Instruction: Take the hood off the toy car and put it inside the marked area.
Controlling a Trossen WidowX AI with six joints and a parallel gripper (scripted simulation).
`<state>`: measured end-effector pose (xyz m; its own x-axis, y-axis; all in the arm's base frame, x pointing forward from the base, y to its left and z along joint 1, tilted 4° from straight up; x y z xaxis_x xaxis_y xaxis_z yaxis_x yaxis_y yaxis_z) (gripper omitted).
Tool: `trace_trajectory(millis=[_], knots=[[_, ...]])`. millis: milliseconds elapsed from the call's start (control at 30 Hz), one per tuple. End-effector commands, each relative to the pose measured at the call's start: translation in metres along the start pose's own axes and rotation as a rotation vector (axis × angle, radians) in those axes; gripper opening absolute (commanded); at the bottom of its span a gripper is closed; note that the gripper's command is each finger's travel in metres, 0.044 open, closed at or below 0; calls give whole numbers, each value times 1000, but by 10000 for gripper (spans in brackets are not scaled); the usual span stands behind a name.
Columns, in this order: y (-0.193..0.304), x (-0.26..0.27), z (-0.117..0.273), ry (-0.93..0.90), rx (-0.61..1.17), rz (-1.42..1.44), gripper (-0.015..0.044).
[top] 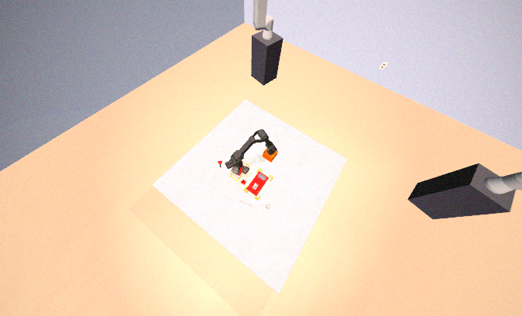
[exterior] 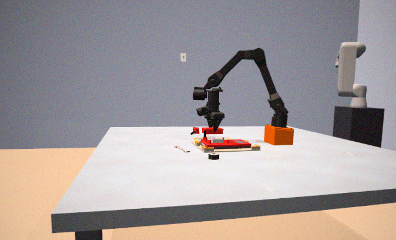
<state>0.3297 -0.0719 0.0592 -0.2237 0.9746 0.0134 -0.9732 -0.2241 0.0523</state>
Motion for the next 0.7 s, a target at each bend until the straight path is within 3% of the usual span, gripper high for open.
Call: trace_trajectory(millis=[0,667], knots=[[1,0,-4,2,1,5,0],[2,0,-17,2,1,5,0]])
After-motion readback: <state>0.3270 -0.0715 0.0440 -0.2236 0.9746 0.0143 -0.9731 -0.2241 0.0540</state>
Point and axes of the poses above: the point midway between the two fingers, 35 mm back from their tips, its own z axis back along the fingers, its own x axis across the jaws, y = z × x, the point moved 8 cm from there along z, back along the fingers
